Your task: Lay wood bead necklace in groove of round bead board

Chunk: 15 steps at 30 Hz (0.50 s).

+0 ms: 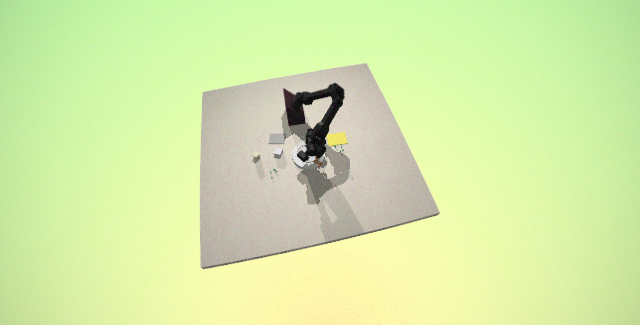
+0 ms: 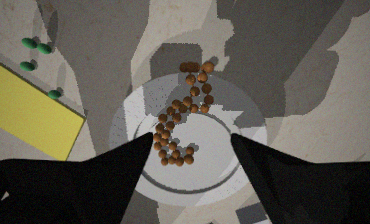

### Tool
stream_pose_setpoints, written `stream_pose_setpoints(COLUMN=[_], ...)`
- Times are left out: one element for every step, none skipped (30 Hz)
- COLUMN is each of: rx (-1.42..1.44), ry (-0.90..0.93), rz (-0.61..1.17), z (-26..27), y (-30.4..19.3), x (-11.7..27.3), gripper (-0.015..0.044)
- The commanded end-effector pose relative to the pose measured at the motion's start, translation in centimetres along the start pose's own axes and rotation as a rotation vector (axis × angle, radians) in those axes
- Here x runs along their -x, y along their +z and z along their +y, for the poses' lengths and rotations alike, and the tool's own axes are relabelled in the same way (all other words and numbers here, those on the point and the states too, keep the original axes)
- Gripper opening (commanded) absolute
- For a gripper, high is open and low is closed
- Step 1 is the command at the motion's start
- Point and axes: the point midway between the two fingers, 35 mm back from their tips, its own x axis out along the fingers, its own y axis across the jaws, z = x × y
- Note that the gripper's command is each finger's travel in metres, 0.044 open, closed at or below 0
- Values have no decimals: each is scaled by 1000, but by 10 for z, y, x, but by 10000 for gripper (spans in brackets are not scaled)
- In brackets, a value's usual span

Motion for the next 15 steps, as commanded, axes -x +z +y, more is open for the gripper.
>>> stream_pose_setpoints(rx=[3, 3, -3, -2, 0, 1, 2, 3, 3, 3, 3, 3, 3, 3, 3], ry=[-6, -6, -1, -2, -3, -5, -6, -6, -6, -6, -6, -6, -6, -6, -6], rz=[-8, -8, -2, -3, -5, -7, -8, -8, -8, -8, -8, -8, -8, -8, -8], z=[-1, -1, -1, -1, -1, -1, -1, -1, -1, -1, -1, -1, -1, -1, -1], y=[1, 1, 0, 0, 0, 0, 0, 0, 0, 0, 0, 0, 0, 0, 0], x=[13, 13, 5, 7, 9, 11, 13, 13, 13, 13, 13, 13, 13, 13, 13], gripper=[440, 440, 440, 440, 440, 440, 440, 440, 440, 440, 440, 440, 440, 440, 440])
